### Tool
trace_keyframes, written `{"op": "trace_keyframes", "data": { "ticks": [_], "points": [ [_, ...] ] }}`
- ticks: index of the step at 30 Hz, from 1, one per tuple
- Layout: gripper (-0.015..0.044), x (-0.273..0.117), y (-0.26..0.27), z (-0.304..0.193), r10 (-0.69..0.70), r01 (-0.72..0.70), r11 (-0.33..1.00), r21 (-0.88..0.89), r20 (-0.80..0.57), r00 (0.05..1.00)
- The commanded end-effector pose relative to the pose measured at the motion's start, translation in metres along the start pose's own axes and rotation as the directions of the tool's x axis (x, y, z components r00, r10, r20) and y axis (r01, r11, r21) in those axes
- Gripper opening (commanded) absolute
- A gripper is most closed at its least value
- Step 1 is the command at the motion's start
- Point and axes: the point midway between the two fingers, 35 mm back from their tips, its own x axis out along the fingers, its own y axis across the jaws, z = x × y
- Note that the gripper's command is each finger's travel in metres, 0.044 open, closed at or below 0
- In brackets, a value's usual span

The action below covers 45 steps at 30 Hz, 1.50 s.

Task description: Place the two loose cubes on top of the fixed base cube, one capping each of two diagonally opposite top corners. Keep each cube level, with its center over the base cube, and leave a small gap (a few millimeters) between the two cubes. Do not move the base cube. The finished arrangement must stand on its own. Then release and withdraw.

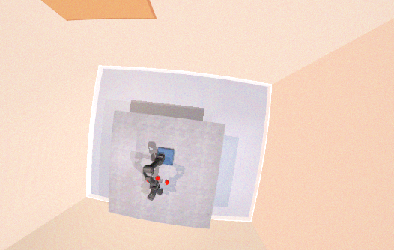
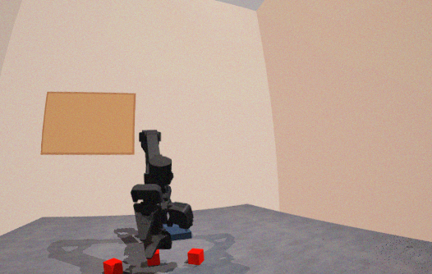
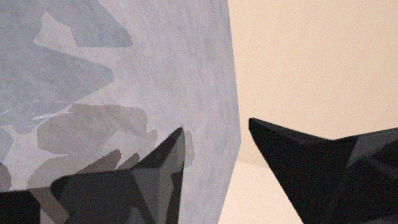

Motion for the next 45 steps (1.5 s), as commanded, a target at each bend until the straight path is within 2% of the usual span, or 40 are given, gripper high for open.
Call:
{"op": "trace_keyframes", "data": {
  "ticks": [1,12,25,36,45],
  "points": [
    [0.0265,-0.001,0.004,-0.002,0.161,-0.160,0.985,-0.066,0.009,0.987],
    [0.0265,-0.035,0.025,-0.013,0.520,-0.511,0.843,-0.170,0.008,0.854],
    [0.0265,-0.126,0.032,-0.031,0.844,-0.820,0.522,-0.233,0.006,0.536],
    [0.0265,-0.131,0.032,-0.032,0.857,-0.832,0.502,-0.235,0.007,0.515],
    [0.0265,-0.100,0.084,-0.032,0.857,-0.832,0.502,-0.235,0.007,0.515]
  ]
}}
